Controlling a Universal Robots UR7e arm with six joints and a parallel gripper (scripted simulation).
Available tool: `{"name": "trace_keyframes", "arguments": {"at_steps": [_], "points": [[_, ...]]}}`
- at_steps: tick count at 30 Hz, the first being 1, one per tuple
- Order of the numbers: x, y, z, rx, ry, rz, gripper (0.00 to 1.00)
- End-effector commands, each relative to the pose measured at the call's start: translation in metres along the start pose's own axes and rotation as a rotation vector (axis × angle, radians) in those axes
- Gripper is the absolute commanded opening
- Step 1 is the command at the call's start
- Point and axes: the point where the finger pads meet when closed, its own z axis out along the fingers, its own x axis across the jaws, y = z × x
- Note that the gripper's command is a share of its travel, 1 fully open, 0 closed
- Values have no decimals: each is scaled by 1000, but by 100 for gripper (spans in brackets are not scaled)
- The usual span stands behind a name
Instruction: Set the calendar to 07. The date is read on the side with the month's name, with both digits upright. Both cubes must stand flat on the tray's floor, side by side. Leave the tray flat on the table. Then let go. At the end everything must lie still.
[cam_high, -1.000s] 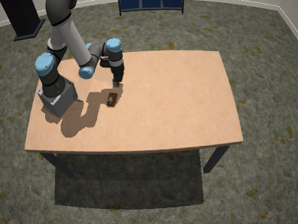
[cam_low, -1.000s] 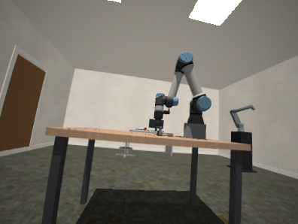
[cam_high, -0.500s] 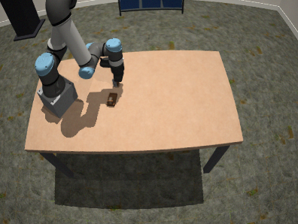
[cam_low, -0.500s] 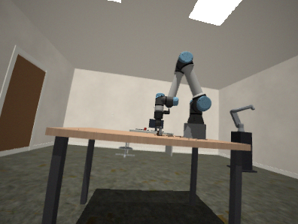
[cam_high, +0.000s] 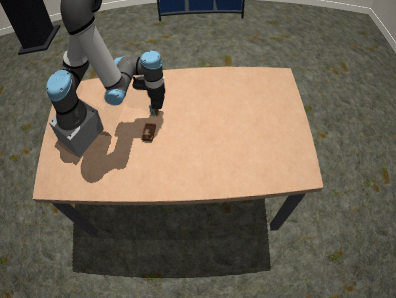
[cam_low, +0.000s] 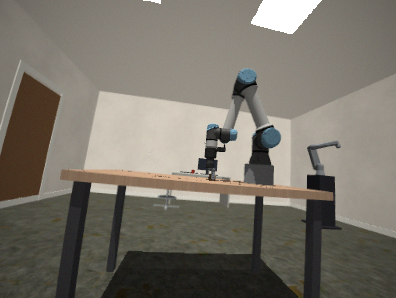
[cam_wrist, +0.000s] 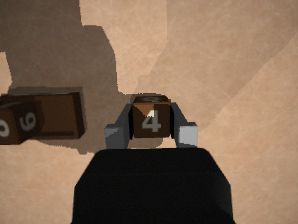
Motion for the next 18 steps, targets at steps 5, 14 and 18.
{"name": "trace_keyframes", "arguments": {"at_steps": [5,14,18], "points": [[0,0,0,-1,0,0,60],[0,0,0,-1,0,0,60],[0,0,0,-1,0,0,66]]}}
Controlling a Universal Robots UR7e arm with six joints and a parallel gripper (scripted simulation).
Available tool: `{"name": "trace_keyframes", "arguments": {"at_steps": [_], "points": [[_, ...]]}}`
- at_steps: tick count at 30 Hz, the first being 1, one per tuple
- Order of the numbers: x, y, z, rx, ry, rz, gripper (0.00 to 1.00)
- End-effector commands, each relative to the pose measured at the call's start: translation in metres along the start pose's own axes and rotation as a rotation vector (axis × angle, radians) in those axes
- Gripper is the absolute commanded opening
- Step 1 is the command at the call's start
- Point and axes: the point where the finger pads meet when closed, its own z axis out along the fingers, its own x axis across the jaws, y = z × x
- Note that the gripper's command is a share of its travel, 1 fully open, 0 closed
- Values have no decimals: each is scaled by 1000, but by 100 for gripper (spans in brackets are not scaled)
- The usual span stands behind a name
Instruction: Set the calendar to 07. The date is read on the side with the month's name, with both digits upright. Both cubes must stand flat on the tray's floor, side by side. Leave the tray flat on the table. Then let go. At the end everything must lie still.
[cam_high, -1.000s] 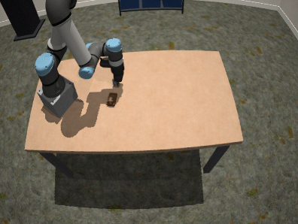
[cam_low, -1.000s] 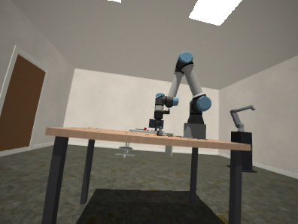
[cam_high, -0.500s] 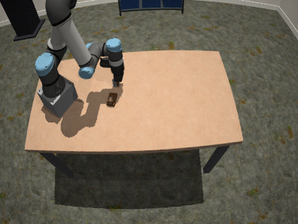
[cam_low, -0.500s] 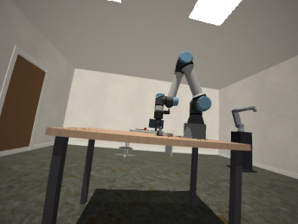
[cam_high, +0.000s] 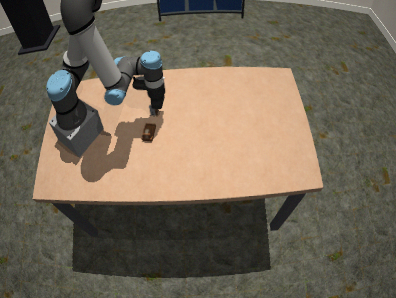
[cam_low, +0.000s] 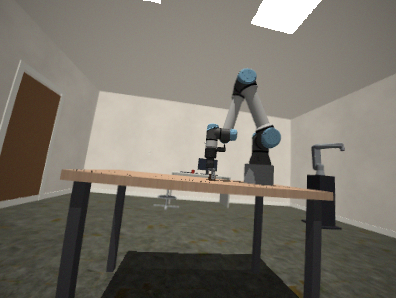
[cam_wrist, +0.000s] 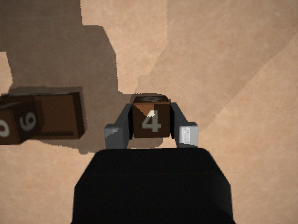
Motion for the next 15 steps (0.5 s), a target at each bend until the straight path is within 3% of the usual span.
{"name": "trace_keyframes", "arguments": {"at_steps": [1,2,6,10,15], "points": [[0,0,0,-1,0,0,66],[0,0,0,-1,0,0,72],[0,0,0,-1,0,0,72],[0,0,0,-1,0,0,84],[0,0,0,-1,0,0,90]]}}
